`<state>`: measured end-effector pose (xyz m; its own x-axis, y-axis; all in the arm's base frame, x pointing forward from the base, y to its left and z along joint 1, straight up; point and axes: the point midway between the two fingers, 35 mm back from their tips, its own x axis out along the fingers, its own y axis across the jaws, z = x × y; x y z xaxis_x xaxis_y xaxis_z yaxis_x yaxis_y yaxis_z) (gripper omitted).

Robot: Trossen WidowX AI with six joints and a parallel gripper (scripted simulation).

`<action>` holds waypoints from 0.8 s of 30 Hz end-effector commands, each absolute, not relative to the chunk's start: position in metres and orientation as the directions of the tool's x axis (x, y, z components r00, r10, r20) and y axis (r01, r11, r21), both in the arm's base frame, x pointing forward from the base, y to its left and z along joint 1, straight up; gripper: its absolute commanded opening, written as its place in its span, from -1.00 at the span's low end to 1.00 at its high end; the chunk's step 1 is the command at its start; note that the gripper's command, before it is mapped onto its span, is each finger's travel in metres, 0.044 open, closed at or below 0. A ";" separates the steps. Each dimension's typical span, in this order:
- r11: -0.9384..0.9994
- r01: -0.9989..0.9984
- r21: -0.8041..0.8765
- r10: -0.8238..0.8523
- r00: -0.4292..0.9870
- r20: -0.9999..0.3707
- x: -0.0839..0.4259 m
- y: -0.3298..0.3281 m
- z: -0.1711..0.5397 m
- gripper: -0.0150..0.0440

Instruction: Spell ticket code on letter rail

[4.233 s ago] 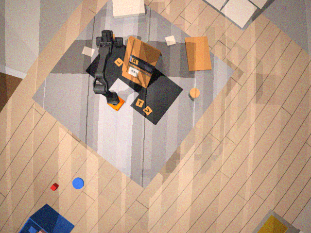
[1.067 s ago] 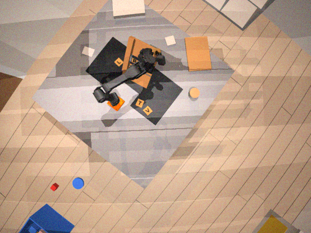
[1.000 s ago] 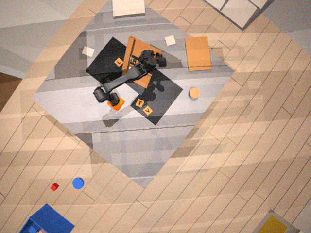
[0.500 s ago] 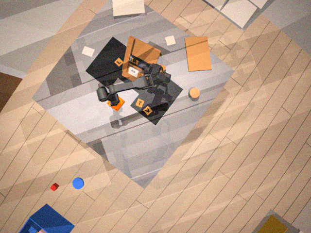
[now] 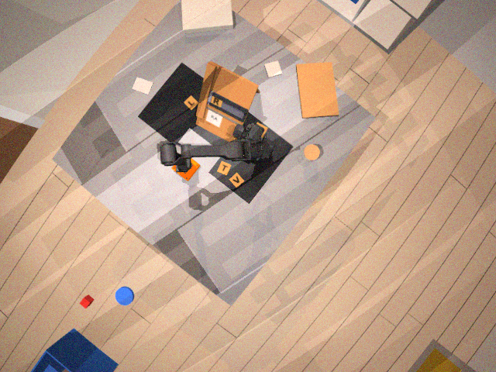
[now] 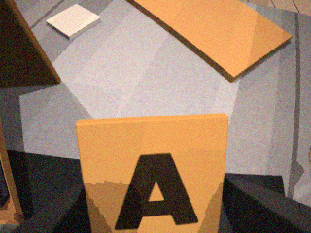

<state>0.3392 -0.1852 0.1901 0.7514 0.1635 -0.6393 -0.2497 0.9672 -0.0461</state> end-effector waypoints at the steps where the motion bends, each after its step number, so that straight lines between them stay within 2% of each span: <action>1: 0.967 -0.252 -0.034 0.173 0.751 -0.638 0.352 -0.183 0.177 -0.49; 6: 0.967 -0.251 -0.034 0.173 0.753 -0.635 0.373 -0.177 0.159 -0.49; 24: 0.967 -0.251 -0.034 0.174 0.753 -0.635 0.372 -0.175 0.160 -0.49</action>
<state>0.3722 -0.1755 0.1601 0.7515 0.1770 -0.6356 -0.2560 0.9661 -0.0337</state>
